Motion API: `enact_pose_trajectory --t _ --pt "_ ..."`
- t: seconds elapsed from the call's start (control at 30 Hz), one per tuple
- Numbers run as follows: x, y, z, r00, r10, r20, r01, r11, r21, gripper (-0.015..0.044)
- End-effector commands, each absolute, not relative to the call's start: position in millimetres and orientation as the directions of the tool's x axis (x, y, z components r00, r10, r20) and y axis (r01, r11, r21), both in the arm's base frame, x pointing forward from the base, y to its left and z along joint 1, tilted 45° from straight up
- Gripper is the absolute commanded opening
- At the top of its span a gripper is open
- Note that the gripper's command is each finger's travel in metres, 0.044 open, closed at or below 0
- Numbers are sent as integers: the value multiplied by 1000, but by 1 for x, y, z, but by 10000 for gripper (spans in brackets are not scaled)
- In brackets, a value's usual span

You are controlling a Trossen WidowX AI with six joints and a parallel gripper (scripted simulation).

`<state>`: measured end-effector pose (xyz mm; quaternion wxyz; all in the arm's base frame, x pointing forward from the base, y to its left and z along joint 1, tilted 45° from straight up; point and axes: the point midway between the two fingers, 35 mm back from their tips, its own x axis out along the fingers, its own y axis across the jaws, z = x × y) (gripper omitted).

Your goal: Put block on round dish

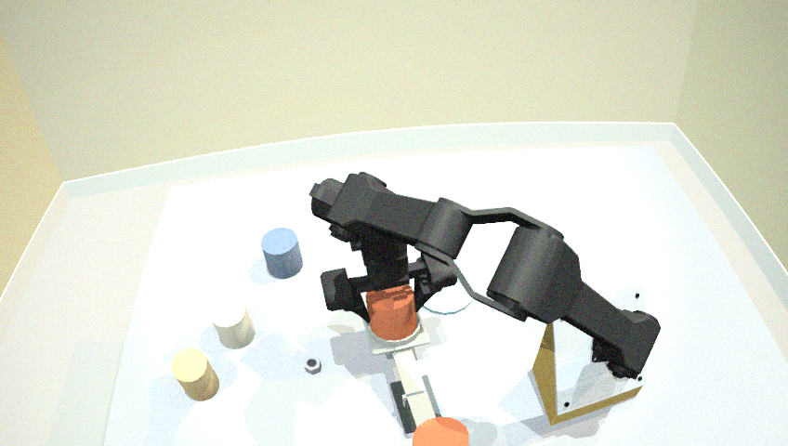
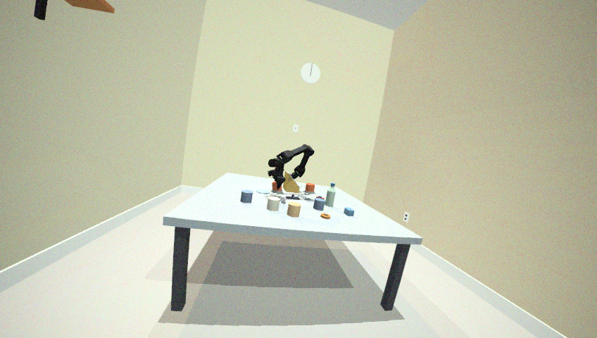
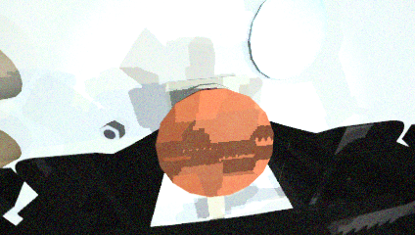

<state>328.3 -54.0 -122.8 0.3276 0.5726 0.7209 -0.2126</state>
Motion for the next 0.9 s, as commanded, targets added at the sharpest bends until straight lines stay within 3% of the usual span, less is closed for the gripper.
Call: enact_pose_trajectory --t 0.0,0.87 --pt "332 -61 -118 -122 680 -723 964 253 75 0" --pt "338 -84 -96 -122 679 -724 964 253 75 0"
